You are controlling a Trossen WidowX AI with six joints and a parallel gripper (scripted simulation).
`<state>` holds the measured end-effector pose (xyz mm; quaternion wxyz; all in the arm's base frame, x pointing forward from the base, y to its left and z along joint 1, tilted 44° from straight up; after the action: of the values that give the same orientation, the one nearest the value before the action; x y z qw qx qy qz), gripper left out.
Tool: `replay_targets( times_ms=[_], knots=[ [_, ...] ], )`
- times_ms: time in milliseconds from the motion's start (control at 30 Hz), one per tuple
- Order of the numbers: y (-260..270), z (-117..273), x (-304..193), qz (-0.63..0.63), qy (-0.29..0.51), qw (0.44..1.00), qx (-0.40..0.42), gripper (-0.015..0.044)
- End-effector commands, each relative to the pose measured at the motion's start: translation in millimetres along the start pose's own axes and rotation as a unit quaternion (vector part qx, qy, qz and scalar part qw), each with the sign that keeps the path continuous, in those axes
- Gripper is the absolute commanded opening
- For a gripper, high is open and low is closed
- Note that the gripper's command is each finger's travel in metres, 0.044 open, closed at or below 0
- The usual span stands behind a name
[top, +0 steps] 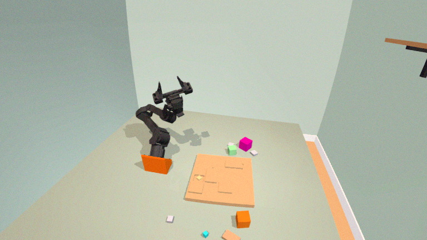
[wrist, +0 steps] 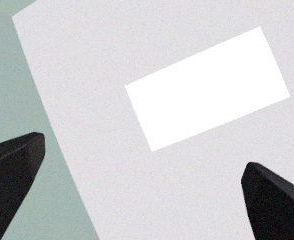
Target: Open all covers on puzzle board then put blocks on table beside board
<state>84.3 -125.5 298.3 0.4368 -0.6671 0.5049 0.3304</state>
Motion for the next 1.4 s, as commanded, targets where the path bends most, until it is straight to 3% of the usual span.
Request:
replay_targets(
  times_ms=[0,467,867,1367],
  knots=[
    [-1,0,0,0.004,-0.001,1.000,-0.001,0.0374],
    [-52,-19,19,0.301,-0.032,0.946,-0.114,0.0006],
    [-93,-29,48,0.527,-0.037,0.818,-0.229,0.0000],
    [-135,-30,95,0.720,-0.004,0.583,-0.377,0.0000]
  ],
)
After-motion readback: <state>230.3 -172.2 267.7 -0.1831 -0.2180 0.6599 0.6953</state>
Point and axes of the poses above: the point midway between the two fingers, 35 mm back from their tips, its own z axis back along the fingers, its own y axis across the jaws, x = y × z, the point moved 6 cm from there along z, back along the fingers, and after that the axes turned 15 degrees about z, right-handed, at the moved point
